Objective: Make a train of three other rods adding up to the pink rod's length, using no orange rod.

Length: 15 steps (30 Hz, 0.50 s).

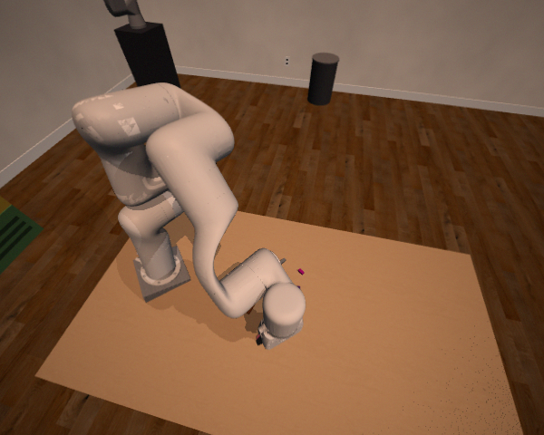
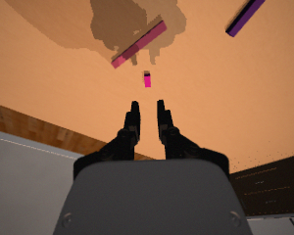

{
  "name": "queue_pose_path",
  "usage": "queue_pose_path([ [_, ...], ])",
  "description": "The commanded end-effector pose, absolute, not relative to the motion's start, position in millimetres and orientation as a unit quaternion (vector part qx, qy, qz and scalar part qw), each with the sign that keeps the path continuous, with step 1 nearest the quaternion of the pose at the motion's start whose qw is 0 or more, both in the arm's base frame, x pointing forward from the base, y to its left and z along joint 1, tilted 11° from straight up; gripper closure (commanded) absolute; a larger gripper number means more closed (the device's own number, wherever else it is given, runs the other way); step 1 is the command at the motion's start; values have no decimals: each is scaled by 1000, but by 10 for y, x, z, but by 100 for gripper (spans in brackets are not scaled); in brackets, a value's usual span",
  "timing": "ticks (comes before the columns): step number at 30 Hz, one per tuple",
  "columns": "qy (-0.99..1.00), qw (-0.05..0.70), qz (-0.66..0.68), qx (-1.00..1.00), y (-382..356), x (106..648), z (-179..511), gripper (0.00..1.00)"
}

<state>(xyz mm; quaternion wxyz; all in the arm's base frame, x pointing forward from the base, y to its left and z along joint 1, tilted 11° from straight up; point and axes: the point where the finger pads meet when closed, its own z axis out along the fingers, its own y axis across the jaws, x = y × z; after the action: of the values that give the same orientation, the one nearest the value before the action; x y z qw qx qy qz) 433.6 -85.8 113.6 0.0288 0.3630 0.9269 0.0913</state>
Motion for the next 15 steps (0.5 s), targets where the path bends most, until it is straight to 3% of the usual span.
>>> queue_pose_path([
  [1,927,30,92,363,-875,4333,1251,76],
  [5,927,30,92,363,-878,4331,1267,76],
  [6,927,30,92,363,-878,4331,1267,0],
  [15,927,30,92,363,-878,4331,1267,0],
])
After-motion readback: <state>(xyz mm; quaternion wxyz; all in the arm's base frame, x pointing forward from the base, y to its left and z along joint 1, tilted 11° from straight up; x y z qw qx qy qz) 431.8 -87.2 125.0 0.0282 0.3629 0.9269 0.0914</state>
